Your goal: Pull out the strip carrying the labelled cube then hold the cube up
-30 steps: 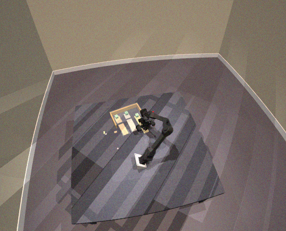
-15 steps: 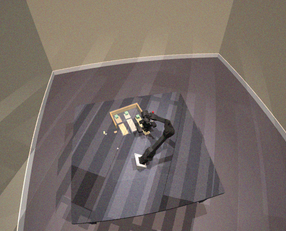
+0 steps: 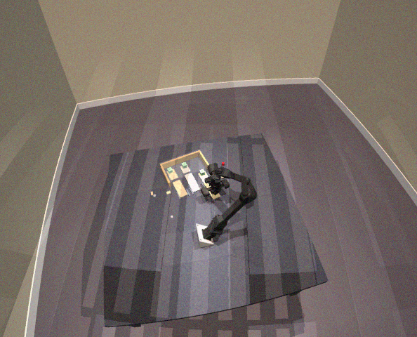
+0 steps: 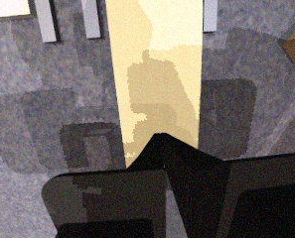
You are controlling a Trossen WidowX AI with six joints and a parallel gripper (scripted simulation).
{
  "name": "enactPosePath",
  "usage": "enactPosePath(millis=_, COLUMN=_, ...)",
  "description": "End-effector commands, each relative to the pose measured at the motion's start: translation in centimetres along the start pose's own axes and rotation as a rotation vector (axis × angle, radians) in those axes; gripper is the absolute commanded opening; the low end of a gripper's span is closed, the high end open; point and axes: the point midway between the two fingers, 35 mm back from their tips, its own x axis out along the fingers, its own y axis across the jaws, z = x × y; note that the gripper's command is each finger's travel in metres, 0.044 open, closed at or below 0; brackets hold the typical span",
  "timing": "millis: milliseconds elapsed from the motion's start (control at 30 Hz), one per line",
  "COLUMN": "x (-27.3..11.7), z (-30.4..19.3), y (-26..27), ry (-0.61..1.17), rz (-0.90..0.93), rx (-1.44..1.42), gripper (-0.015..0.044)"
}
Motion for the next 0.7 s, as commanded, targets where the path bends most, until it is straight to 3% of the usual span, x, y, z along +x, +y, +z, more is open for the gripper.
enactPosePath(millis=0, x=0.7, z=-1.5, y=0.1, ry=0.032, rz=0.002, rx=-0.010, gripper=0.0000)
enactPosePath(millis=667, x=0.6, z=-4.4, y=0.1, ry=0.033, rz=0.002, rx=-0.011, gripper=0.0000)
